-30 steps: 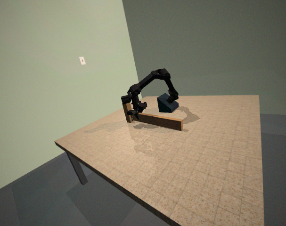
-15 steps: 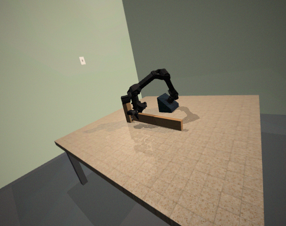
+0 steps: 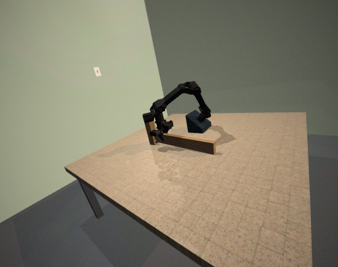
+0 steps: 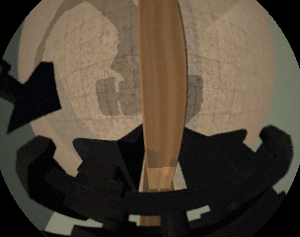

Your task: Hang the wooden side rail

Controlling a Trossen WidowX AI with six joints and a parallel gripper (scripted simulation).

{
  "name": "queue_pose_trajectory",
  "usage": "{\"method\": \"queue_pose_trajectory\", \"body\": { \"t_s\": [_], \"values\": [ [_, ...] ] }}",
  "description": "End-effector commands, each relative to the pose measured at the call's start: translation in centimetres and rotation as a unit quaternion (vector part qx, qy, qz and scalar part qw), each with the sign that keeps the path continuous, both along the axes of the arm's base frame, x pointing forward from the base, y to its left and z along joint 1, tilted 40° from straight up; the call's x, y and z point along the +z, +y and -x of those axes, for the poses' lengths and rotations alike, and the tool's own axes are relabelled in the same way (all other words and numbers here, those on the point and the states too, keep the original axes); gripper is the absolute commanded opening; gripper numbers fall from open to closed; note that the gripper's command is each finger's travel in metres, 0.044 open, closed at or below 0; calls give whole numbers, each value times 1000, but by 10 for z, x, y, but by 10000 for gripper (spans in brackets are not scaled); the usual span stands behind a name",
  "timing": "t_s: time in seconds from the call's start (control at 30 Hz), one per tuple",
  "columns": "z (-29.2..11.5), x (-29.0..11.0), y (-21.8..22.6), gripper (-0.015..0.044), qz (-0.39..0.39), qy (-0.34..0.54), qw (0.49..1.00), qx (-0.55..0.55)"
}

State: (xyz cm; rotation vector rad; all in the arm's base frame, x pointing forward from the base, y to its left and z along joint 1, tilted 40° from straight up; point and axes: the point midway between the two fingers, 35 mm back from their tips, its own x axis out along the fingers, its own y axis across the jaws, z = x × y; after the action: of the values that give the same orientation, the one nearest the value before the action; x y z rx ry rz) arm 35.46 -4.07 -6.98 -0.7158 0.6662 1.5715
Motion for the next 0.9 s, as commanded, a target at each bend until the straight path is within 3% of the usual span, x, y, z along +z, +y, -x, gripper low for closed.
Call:
{"method": "queue_pose_trajectory", "body": {
  "t_s": [0.0,0.87],
  "values": [
    [-4,2,-6,0,2,-6,1000,-5],
    [-2,-2,-7,0,2,-6,1000,-5]
  ]
}}
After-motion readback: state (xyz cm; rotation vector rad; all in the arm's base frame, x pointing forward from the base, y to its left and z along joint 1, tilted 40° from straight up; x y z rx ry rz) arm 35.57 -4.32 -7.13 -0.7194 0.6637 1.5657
